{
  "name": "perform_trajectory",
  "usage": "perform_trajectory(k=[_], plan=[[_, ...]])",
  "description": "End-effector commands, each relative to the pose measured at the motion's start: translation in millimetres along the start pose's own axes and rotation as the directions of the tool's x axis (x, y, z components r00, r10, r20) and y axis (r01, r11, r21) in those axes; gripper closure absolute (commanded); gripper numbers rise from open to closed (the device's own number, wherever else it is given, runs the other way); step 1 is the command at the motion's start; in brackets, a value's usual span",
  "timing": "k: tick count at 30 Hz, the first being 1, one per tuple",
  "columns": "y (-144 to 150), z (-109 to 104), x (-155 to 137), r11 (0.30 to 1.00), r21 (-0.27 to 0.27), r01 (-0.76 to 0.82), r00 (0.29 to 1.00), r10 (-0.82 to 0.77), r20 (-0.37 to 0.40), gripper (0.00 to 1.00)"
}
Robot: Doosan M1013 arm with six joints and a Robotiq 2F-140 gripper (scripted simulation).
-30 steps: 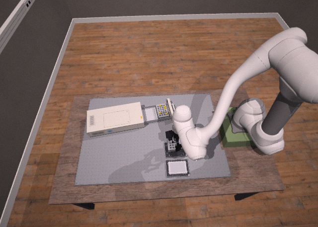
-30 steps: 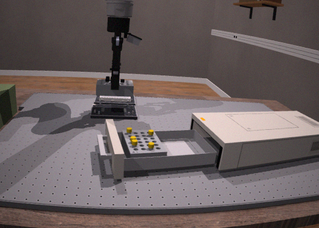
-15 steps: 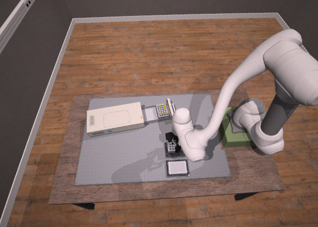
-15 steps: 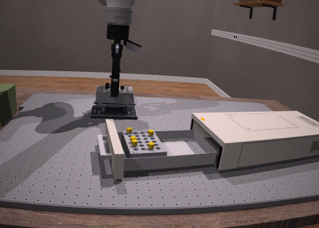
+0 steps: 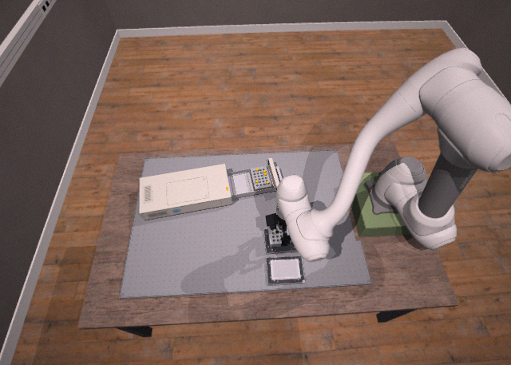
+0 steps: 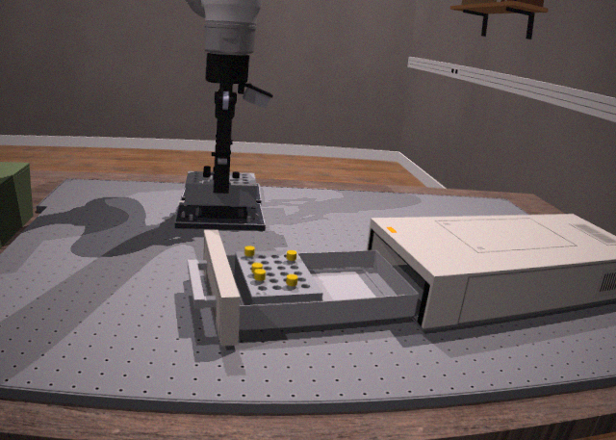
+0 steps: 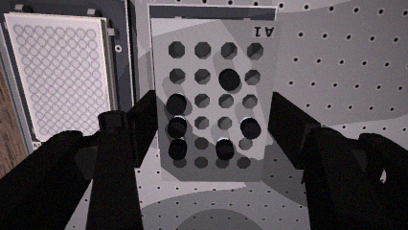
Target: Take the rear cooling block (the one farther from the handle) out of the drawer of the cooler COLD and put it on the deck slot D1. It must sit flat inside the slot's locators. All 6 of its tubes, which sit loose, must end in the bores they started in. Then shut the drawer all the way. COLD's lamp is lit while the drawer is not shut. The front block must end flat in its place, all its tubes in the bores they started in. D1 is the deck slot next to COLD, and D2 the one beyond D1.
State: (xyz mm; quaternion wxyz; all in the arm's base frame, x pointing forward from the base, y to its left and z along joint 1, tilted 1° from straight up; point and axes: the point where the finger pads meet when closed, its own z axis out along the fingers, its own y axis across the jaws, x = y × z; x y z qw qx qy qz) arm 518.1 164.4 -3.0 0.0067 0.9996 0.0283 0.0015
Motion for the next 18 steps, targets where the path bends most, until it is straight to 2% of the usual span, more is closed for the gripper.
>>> perform_trajectory(k=[1, 11, 18], plan=[[-0.2, 1.2, 0.5, 1.000, 0.001, 0.000, 1.000, 0.000, -0.001, 0.90], [-0.2, 4.2, 0.5, 1.000, 0.001, 0.000, 1.000, 0.000, -0.001, 0.90], [-0.2, -2.5, 0.5, 1.000, 0.001, 0.000, 1.000, 0.000, -0.001, 0.90]])
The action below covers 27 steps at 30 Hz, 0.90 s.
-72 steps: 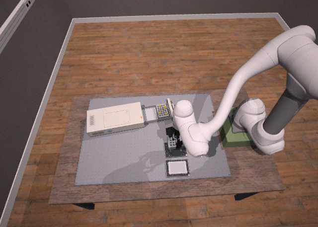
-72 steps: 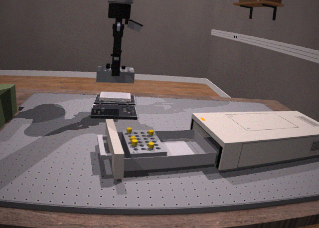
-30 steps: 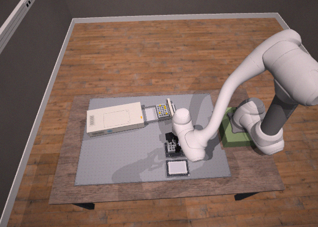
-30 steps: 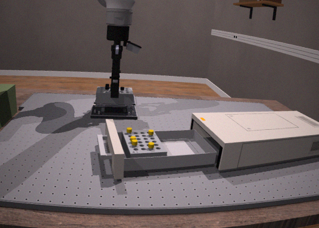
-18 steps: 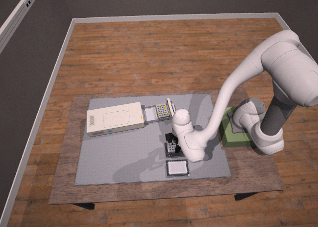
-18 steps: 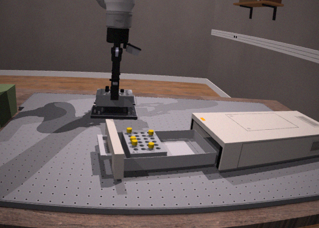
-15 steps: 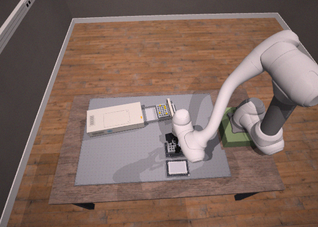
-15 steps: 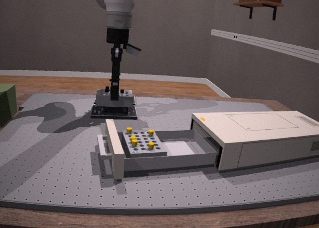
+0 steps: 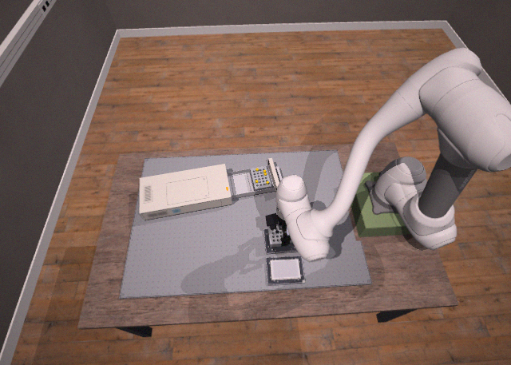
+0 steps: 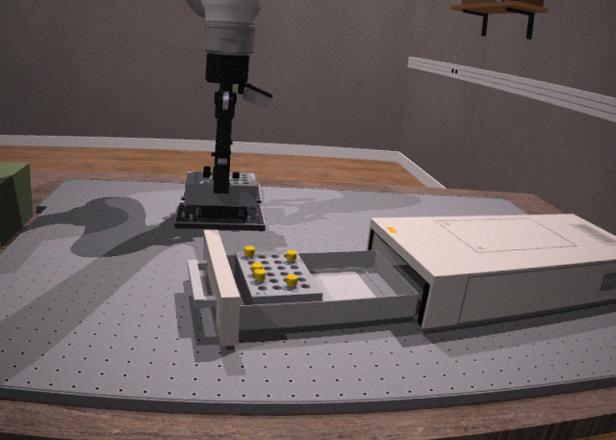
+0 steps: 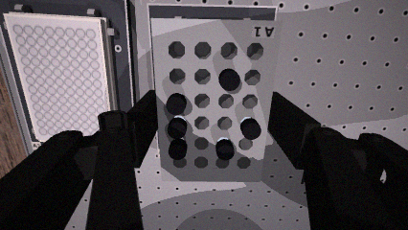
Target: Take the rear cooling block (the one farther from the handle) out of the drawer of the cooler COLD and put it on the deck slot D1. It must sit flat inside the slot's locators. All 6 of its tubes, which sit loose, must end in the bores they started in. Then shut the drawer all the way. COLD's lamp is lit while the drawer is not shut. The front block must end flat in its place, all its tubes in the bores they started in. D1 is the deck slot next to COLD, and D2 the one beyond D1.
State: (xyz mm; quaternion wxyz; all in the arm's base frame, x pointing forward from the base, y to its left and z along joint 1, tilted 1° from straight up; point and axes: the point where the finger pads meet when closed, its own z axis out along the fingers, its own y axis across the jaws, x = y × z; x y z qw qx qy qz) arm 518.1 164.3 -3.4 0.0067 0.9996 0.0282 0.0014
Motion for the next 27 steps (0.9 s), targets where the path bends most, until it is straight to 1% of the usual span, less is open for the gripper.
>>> perform_trajectory(k=[1, 27], plan=[[0, -4, 1, 1.000, 0.001, 0.000, 1.000, 0.000, -0.001, 0.90], [0, -14, 0, 1.000, 0.001, 0.000, 1.000, 0.000, -0.001, 0.90]])
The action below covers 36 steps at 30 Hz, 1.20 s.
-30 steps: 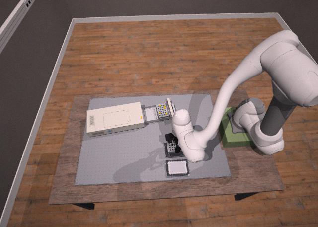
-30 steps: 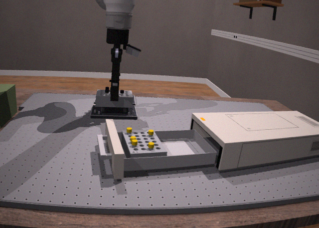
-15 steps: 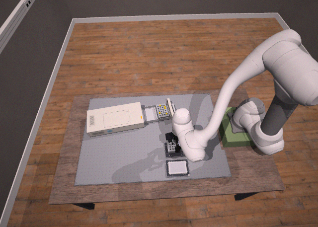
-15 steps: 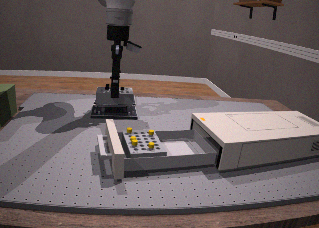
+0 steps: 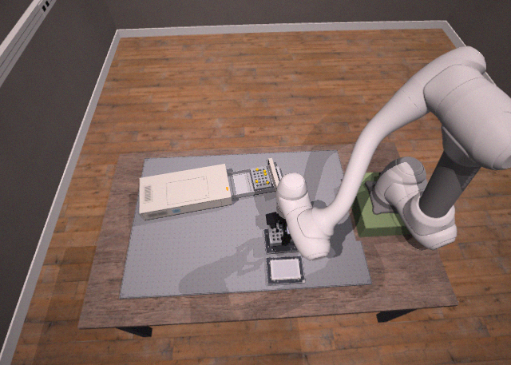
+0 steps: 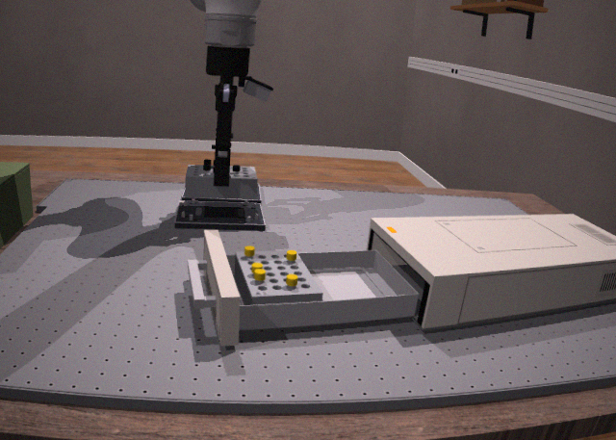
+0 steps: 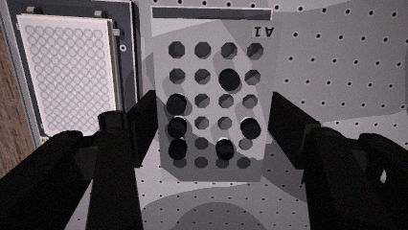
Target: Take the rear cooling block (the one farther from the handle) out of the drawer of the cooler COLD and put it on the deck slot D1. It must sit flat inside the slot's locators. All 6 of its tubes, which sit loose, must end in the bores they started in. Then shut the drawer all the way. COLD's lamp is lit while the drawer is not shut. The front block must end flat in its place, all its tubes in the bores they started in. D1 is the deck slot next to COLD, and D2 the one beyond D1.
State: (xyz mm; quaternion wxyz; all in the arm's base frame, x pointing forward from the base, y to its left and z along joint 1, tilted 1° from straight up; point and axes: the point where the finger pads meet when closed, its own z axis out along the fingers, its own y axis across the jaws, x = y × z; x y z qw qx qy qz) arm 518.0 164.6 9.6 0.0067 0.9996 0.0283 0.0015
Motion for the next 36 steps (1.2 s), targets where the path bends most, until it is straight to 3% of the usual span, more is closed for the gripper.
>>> perform_trajectory(k=[1, 36], plan=[[0, -1, 0, 1.000, 0.001, 0.000, 1.000, 0.000, -0.001, 0.90], [0, 13, 0, 1.000, 0.001, 0.000, 1.000, 0.000, -0.001, 0.90]])
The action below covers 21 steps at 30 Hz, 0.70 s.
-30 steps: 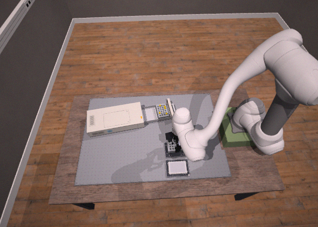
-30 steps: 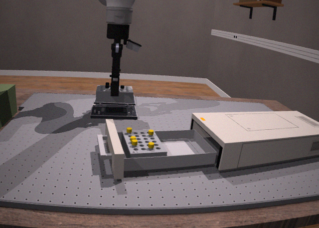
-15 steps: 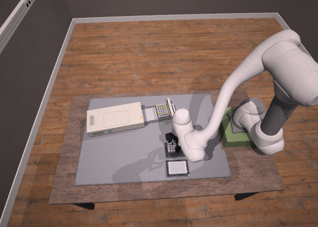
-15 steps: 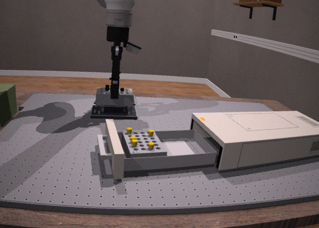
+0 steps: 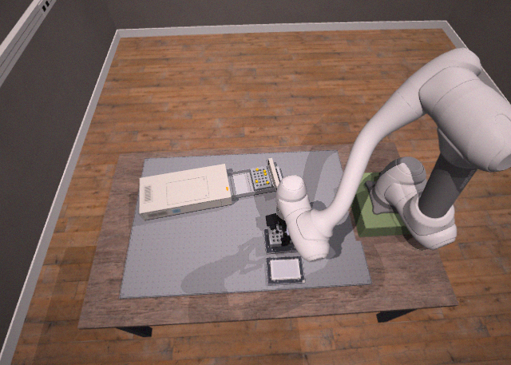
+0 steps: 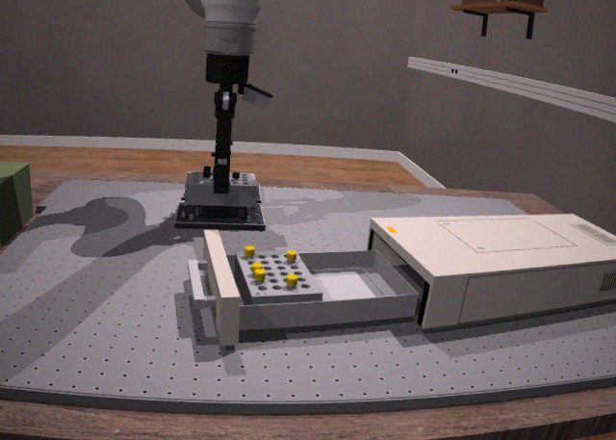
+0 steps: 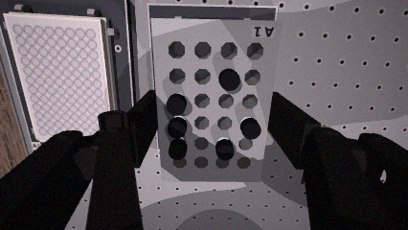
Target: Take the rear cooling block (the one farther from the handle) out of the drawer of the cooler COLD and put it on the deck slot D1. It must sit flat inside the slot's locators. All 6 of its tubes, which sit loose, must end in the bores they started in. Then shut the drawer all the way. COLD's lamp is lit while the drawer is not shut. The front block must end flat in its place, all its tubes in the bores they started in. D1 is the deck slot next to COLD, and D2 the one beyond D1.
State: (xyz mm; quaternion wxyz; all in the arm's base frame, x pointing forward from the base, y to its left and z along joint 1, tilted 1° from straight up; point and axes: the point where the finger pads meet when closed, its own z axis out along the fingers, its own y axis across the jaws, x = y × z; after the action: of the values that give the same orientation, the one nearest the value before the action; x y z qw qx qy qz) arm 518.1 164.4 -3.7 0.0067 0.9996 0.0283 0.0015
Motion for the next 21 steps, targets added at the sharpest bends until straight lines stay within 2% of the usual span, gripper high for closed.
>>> perform_trajectory(k=[1, 21], plan=[[-0.2, 0.1, 0.5, 1.000, 0.001, 0.000, 1.000, 0.000, -0.001, 0.90], [-0.2, 1.7, 0.5, 1.000, 0.001, 0.000, 1.000, 0.000, -0.001, 0.90]])
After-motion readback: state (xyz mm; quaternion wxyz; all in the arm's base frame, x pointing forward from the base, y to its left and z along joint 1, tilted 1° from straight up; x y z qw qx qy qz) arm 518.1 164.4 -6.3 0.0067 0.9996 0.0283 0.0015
